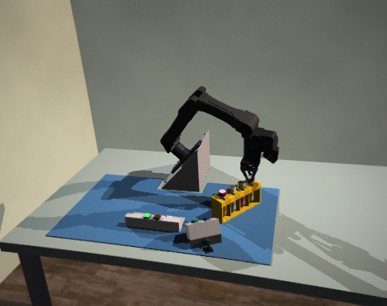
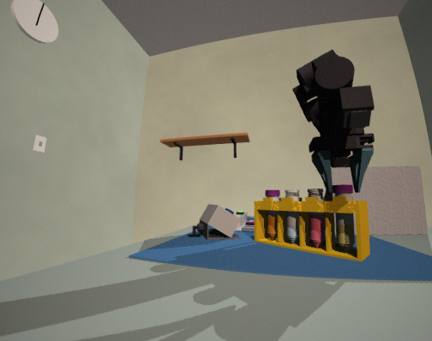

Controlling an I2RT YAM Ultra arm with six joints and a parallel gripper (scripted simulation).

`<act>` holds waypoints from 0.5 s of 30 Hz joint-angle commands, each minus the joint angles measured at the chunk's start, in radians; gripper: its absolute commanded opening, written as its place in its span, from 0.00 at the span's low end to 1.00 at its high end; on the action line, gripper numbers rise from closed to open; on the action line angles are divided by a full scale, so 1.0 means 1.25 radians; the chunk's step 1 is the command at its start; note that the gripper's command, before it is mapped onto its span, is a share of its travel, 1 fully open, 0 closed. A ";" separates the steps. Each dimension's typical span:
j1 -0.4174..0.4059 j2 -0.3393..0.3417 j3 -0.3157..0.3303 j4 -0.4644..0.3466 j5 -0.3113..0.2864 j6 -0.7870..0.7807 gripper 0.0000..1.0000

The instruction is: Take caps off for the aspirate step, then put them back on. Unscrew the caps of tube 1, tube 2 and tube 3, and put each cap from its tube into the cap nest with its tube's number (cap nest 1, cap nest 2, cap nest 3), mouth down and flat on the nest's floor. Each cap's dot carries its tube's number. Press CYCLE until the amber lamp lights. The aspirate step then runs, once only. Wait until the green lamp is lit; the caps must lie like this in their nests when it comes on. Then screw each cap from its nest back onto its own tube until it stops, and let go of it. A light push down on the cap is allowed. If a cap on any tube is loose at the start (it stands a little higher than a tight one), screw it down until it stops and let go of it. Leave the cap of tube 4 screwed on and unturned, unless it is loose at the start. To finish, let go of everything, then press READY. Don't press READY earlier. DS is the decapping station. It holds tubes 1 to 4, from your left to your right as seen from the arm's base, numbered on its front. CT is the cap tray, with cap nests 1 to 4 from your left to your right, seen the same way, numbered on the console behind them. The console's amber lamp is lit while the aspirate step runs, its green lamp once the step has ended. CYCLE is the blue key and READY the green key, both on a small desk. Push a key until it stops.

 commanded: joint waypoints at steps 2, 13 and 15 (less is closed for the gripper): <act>0.003 -0.009 0.007 0.000 0.000 -0.122 0.49; 0.003 -0.009 0.008 -0.001 0.000 -0.122 0.00; 0.003 -0.009 0.008 -0.001 0.000 -0.122 0.00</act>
